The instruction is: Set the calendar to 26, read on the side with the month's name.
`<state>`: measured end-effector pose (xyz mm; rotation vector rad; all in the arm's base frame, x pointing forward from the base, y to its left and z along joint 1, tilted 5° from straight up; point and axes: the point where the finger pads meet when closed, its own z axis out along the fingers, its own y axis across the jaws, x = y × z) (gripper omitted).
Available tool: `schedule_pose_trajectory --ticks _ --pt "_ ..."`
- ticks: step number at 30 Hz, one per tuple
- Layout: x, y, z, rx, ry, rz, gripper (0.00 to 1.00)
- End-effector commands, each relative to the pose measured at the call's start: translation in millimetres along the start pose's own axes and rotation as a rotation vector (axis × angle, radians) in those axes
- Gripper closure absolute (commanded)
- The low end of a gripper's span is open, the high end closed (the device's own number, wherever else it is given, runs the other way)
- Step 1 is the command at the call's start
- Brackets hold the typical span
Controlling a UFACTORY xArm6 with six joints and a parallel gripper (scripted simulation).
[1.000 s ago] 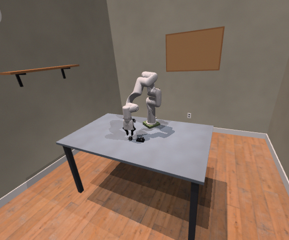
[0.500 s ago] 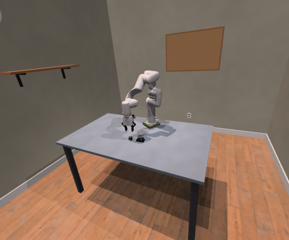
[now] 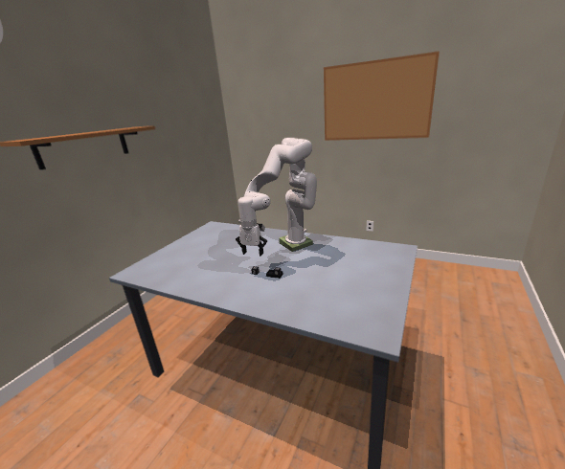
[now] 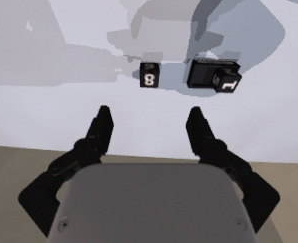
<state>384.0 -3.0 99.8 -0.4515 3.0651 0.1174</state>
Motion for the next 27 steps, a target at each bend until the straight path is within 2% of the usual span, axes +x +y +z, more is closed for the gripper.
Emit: schedule_pose_trajectory --ticks 1,6,12,15,27 --pt "-1.3 -0.4 -1.4 0.001 -0.004 0.000 0.00" --pt "-1.3 -0.4 -1.2 0.001 -0.004 -0.020 0.00" --pt "-1.2 -0.3 -0.3 0.002 -0.004 -0.130 0.00" --pt "-1.1 -0.1 0.7 0.002 -0.004 -0.260 0.00" --pt "-0.8 0.2 2.9 0.003 -0.003 -0.549 0.00"
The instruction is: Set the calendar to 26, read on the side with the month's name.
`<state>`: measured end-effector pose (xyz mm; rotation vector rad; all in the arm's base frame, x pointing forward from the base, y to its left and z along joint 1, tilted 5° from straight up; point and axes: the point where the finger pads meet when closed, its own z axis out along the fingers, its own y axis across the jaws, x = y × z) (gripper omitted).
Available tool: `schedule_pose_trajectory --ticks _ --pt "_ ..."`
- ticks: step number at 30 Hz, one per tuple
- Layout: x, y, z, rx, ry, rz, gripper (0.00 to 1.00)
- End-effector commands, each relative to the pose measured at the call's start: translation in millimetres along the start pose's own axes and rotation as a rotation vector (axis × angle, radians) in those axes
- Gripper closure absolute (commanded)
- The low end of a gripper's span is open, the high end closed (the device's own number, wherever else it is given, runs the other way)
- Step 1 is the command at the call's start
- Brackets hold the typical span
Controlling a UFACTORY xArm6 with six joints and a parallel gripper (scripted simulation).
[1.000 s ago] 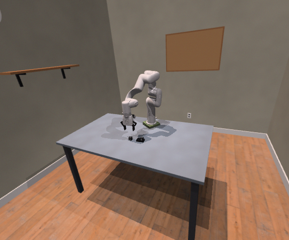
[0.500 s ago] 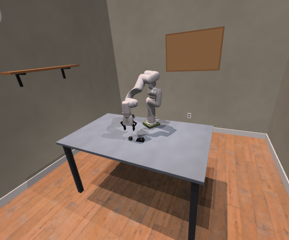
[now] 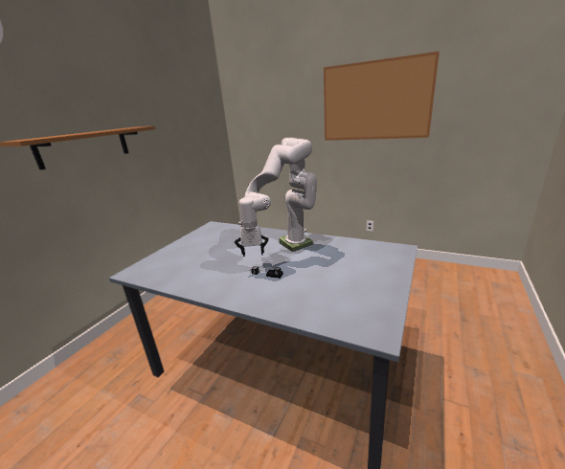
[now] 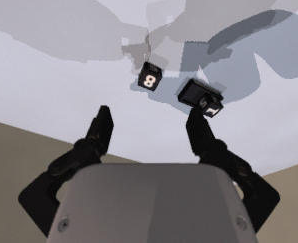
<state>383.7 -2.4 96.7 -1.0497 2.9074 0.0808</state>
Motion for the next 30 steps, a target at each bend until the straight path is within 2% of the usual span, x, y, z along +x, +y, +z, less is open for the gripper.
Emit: schedule_pose_trajectory --ticks 1,30 --pt "-1.0 -0.7 -0.2 -0.007 -0.014 -0.149 0.00" --pt "-0.6 0.3 5.3 -0.002 -0.015 -0.862 0.00"
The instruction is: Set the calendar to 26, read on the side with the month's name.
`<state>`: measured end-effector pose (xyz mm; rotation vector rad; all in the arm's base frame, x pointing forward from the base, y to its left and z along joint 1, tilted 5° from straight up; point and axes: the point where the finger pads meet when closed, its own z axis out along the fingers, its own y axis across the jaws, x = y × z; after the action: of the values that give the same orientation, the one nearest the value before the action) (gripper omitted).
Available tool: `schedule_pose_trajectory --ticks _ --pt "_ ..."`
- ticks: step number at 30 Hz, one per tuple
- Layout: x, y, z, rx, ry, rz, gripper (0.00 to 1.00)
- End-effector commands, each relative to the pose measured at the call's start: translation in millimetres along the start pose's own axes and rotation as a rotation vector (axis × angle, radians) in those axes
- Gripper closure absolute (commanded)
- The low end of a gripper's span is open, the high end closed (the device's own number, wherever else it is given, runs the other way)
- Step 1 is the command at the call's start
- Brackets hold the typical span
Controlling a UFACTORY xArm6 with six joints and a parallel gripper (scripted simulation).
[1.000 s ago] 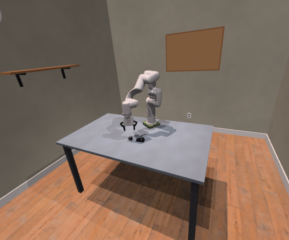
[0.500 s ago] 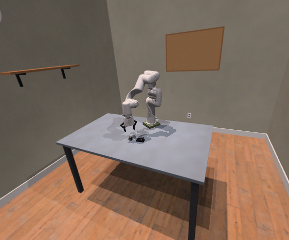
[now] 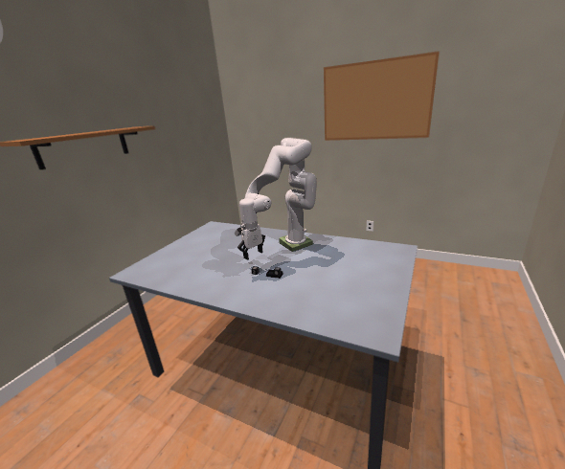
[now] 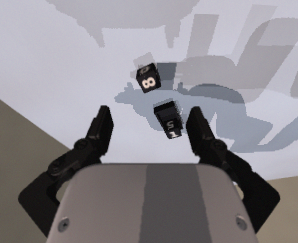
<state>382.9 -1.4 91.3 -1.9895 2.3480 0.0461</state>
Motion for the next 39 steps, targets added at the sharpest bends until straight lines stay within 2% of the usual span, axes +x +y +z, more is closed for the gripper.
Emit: schedule_pose_trajectory --ticks 1,6,12,17,18,39 --pt "-0.3 -1.1 0.0 0.003 -0.016 -0.173 0.00" --pt "-0.3 -1.0 0.4 0.004 -0.016 -0.232 0.00" --pt "-0.4 -0.8 1.9 0.005 -0.016 -0.423 0.00" --pt "-0.4 -0.7 2.2 0.006 -0.016 -0.460 0.00" --pt "-0.4 -0.7 2.2 0.006 -0.016 -0.460 0.53" --pt "-0.4 -0.7 2.2 0.006 -0.016 -0.460 0.53"
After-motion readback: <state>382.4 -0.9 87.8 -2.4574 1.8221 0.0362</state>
